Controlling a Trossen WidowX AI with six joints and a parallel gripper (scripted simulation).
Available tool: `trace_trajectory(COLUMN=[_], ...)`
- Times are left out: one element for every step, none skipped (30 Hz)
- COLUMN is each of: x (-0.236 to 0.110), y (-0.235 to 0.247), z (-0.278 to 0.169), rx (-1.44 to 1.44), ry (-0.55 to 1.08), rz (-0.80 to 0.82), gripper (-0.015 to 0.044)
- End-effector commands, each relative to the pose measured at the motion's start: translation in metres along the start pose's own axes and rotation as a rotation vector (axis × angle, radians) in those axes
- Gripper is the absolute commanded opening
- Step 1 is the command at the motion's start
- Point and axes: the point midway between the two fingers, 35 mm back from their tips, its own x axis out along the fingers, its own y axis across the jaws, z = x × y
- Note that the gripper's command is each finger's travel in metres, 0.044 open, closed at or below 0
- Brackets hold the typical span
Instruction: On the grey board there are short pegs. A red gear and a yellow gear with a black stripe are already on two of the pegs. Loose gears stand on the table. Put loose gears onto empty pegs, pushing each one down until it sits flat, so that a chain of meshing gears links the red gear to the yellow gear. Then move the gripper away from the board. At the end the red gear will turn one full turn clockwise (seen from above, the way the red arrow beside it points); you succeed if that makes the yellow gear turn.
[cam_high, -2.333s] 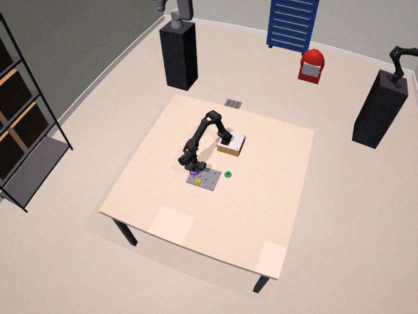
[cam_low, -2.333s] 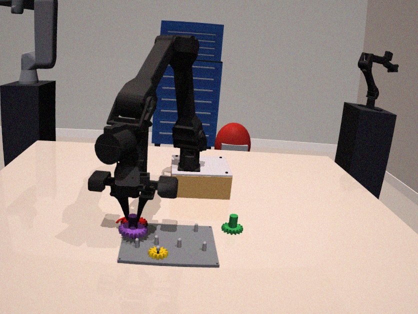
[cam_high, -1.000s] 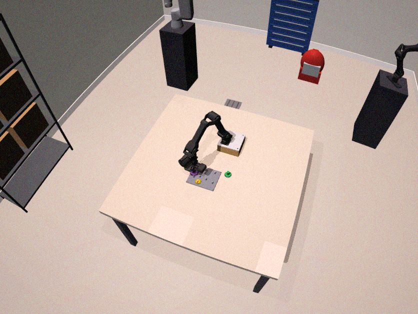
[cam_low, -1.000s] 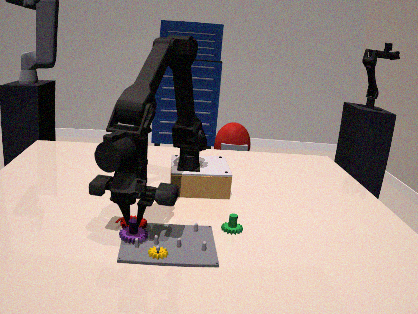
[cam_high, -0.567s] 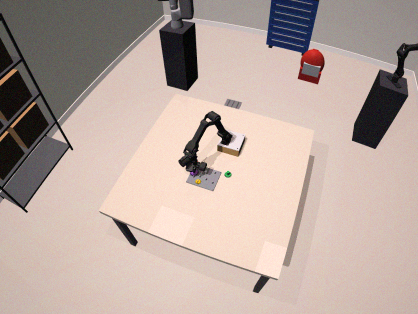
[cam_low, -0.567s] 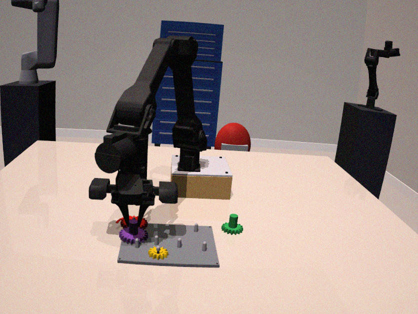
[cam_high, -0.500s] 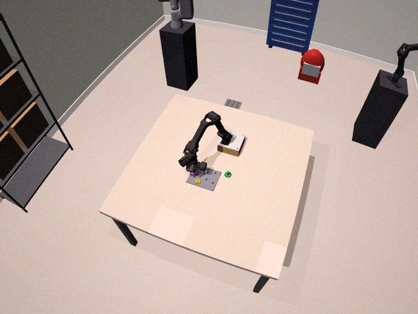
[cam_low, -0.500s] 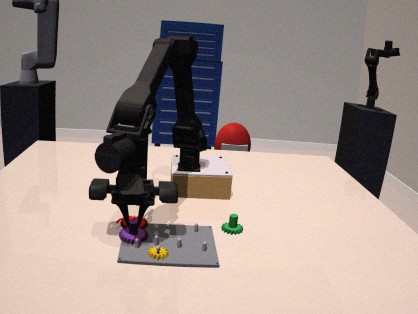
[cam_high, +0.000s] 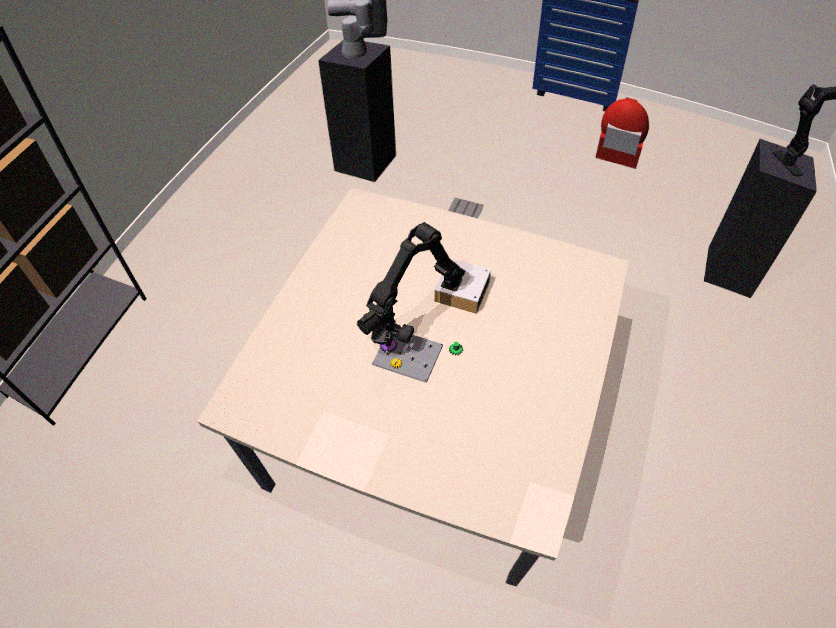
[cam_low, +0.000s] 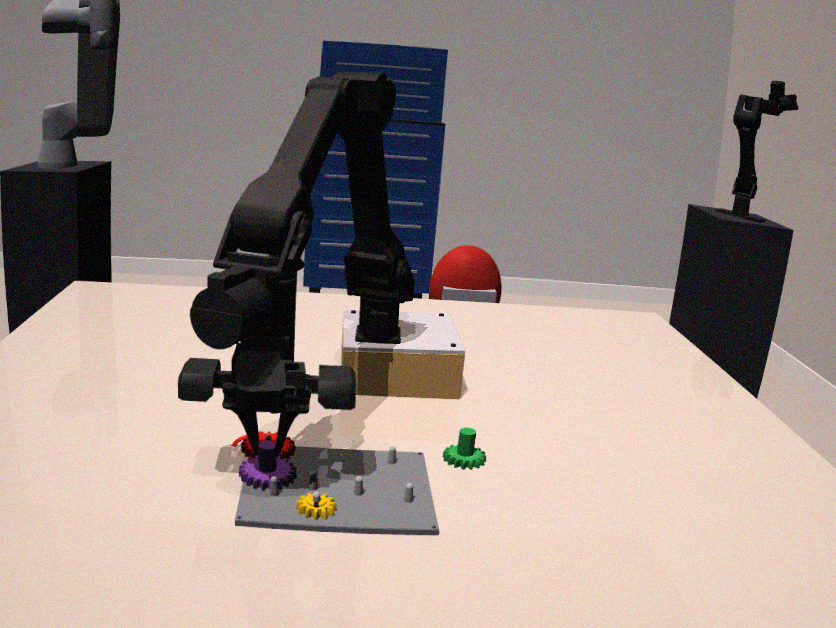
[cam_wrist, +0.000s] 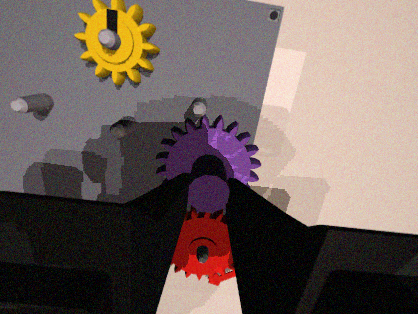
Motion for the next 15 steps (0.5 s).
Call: trace_trajectory(x=[-0.002, -0.003, -0.004, -0.004, -0.004, -0.006, -0.009, -0.014, -0.021, -0.027, -0.035, -0.042, -0.047, -0.049, -0.049], y=[0.000, 0.000, 0.000, 0.000, 0.000, 0.000, 0.000, -0.001, -0.001, -0.001, -0.001, -0.001, 0.000, 0.000, 0.000], z=[-0.001, -0.001, -0.001, -0.001, -0.001, -0.001, -0.001, 0.000, 0.000, 0.000, 0.000, 0.000, 0.000, -0.001, -0.001], rx=[0.044, 0.057, 0.068, 0.072, 0.072, 0.072, 0.072, 0.072, 0.072, 0.072, 0.072, 0.072, 0.072, 0.072, 0.072], ry=[0.002, 0.002, 0.002, 0.002, 0.002, 0.002, 0.002, 0.002, 0.002, 0.002, 0.002, 0.002, 0.002, 0.002, 0.002], rz=[0.000, 0.000, 0.000, 0.000, 0.000, 0.000, 0.000, 0.000, 0.000, 0.000, 0.000, 0.000, 0.000, 0.000, 0.000], gripper=[0.0105, 0.0131, 0.0140, 0.0140, 0.0140, 0.0140, 0.0140, 0.0140, 0.0140, 0.0140, 0.0140, 0.0140, 0.0140, 0.0140, 0.0140])
